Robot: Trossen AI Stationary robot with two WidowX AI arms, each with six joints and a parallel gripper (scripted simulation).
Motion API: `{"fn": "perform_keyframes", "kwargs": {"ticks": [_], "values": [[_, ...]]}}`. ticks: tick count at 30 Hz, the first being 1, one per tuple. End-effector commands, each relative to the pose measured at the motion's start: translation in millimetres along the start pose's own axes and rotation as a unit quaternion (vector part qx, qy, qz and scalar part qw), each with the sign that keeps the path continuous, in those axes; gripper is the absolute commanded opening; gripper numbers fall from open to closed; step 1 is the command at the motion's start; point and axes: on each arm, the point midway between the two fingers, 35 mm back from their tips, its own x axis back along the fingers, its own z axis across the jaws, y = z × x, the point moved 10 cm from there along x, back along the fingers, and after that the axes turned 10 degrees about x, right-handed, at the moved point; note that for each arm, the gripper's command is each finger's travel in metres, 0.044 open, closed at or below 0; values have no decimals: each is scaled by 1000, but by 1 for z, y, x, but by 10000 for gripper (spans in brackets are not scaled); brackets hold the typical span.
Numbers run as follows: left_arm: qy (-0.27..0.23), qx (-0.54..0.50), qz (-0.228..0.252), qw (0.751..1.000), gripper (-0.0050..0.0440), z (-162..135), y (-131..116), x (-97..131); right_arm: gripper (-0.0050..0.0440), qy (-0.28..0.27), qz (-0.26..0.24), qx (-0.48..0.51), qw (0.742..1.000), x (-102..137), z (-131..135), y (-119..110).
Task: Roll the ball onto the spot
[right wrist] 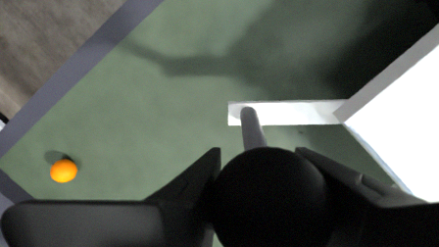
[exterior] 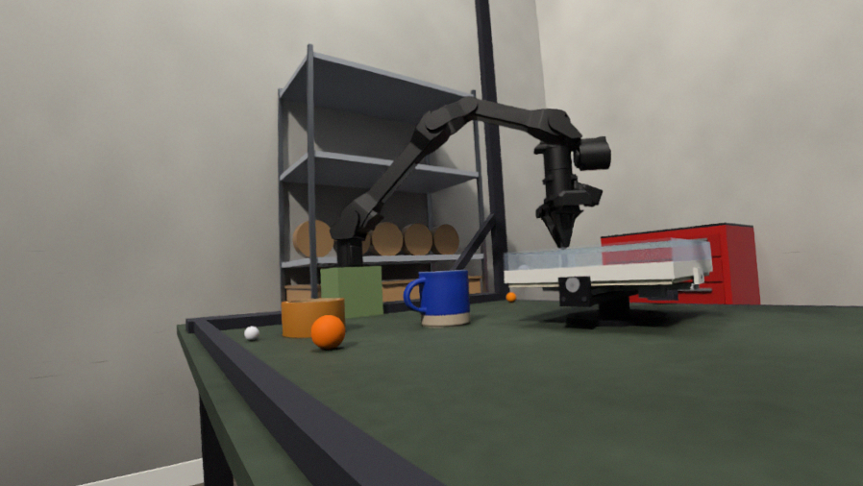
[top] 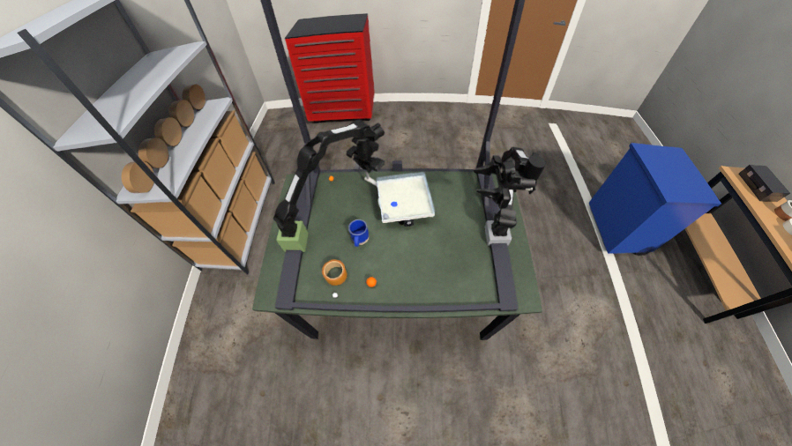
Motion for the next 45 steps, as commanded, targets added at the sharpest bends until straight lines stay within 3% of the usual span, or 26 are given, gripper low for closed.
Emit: {"fn": "perform_keyframes", "kwargs": {"ticks": [1,19,32,45], "values": [[0,-11,-2,1000,400,-2,6,0,-50,-7,-29,2,1000,18,0,3],[0,-11,-2,1000,400,-2,6,0,-50,-9,-35,2,999,26,0,0],[0,-11,-2,1000,400,-2,6,0,-50,-4,-20,1,1000,10,2,4],[0,-11,-2,1000,400,-2,6,0,-50,-6,-25,4,1000,14,1,4]]}}
